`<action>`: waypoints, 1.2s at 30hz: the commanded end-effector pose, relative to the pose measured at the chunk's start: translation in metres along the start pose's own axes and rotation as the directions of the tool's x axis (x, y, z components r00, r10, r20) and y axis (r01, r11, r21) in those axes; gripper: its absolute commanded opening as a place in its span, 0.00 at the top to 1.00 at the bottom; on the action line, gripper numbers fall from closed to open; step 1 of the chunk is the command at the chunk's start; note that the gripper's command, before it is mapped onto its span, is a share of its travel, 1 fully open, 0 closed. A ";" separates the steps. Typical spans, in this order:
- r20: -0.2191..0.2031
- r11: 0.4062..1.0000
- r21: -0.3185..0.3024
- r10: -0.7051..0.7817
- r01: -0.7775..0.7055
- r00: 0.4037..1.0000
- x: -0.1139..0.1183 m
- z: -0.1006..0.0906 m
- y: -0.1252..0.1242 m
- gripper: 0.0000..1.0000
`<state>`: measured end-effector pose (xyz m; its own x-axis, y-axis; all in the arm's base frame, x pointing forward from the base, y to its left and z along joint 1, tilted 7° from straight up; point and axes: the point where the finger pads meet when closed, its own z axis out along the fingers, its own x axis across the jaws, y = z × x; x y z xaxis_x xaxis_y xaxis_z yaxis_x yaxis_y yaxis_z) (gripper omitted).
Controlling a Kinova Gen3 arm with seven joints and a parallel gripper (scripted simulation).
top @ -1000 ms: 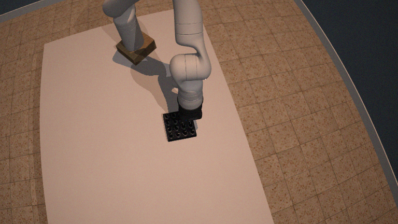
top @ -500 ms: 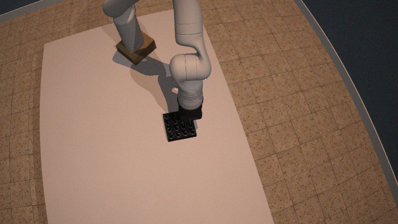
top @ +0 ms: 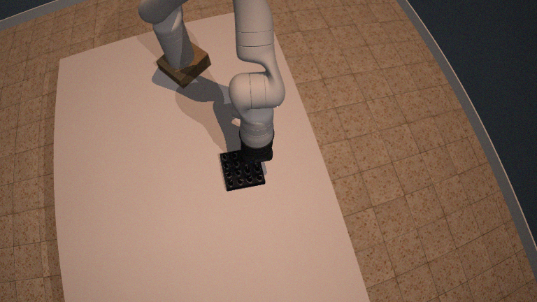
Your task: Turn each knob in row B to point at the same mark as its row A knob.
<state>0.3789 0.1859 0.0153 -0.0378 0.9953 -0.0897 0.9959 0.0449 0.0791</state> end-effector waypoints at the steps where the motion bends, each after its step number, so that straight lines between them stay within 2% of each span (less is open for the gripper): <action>1: -0.004 1.000 -0.004 -0.006 0.006 1.000 0.003 0.000 0.001 0.54; 14: -0.004 1.000 -0.004 -0.006 0.006 1.000 0.003 0.000 0.001 0.54; 36: -0.004 1.000 -0.004 -0.006 0.006 1.000 0.003 0.013 0.001 0.54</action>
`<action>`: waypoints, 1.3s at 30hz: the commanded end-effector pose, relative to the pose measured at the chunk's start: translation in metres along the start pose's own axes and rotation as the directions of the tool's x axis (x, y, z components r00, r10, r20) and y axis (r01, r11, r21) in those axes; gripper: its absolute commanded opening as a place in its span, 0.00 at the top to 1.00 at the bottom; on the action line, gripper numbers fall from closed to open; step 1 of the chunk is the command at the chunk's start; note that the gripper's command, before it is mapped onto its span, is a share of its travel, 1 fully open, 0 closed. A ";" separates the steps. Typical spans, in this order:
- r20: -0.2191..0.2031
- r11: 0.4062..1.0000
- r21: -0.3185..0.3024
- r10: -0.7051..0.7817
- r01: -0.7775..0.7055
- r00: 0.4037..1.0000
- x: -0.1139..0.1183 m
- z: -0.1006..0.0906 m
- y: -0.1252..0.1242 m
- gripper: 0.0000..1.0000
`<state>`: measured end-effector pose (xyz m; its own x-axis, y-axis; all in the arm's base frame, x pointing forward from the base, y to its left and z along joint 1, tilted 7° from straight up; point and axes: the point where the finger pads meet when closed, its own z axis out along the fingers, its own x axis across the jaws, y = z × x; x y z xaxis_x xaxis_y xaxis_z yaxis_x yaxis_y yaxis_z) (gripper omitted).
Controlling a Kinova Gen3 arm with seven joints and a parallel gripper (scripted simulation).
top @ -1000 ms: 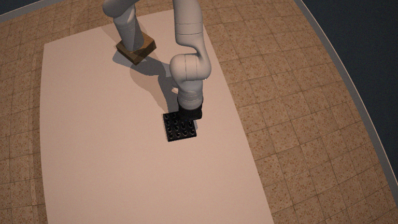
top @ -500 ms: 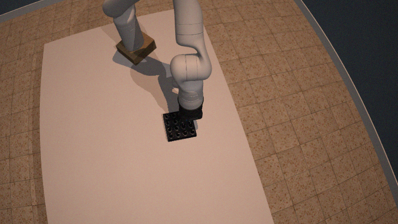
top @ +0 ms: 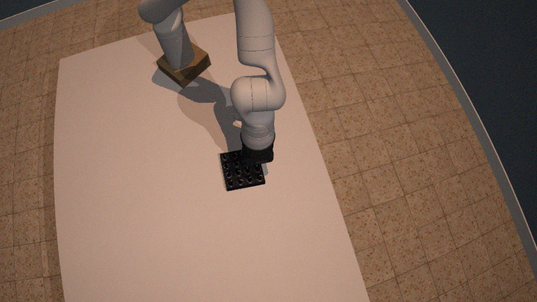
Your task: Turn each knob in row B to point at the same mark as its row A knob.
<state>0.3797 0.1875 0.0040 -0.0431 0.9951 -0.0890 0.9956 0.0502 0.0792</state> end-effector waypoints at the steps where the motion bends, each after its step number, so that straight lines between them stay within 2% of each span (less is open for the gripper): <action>1: -0.003 1.000 -0.003 -0.001 0.001 1.000 0.000 0.002 0.001 0.54; 38: -0.003 1.000 -0.003 -0.001 0.001 1.000 0.000 0.002 0.001 0.54; 39: -0.003 1.000 -0.003 -0.001 0.001 1.000 0.000 0.002 0.001 0.70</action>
